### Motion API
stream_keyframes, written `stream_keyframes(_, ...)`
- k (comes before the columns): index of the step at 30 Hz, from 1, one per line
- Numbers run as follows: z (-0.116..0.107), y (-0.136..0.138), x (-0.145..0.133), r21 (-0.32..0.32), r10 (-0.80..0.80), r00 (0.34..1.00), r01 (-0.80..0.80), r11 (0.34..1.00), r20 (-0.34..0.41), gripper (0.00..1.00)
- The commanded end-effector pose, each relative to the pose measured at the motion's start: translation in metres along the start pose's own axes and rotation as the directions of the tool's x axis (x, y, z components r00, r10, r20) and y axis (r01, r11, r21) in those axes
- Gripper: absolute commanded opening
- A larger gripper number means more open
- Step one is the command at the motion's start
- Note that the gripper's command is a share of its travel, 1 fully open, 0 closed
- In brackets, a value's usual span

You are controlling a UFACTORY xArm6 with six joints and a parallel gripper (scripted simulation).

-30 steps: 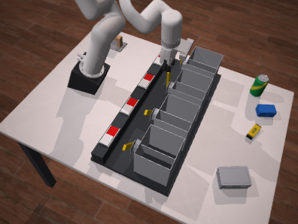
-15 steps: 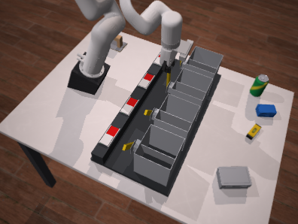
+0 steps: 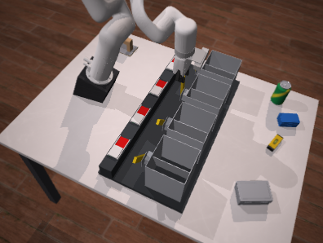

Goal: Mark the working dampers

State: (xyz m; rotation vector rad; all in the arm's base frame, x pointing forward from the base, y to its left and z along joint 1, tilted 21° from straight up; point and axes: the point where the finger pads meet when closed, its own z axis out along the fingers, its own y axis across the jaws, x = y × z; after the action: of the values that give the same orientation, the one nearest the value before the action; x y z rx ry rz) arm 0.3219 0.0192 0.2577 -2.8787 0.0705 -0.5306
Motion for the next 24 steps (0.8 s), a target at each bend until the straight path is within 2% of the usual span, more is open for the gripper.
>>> stream_keyframes(1, 0.005, 0.0, 0.002, 0.0, -0.001, 1.0, 0.001, 1.0, -0.004, 0.39)
stream_keyframes(14, 0.032, 0.0, 0.002, 0.0, -0.001, 1.0, 0.001, 1.0, -0.004, 0.39)
stream_keyframes(24, 0.042, 0.0, 0.002, 0.0, -0.001, 1.0, 0.001, 1.0, -0.004, 0.39)
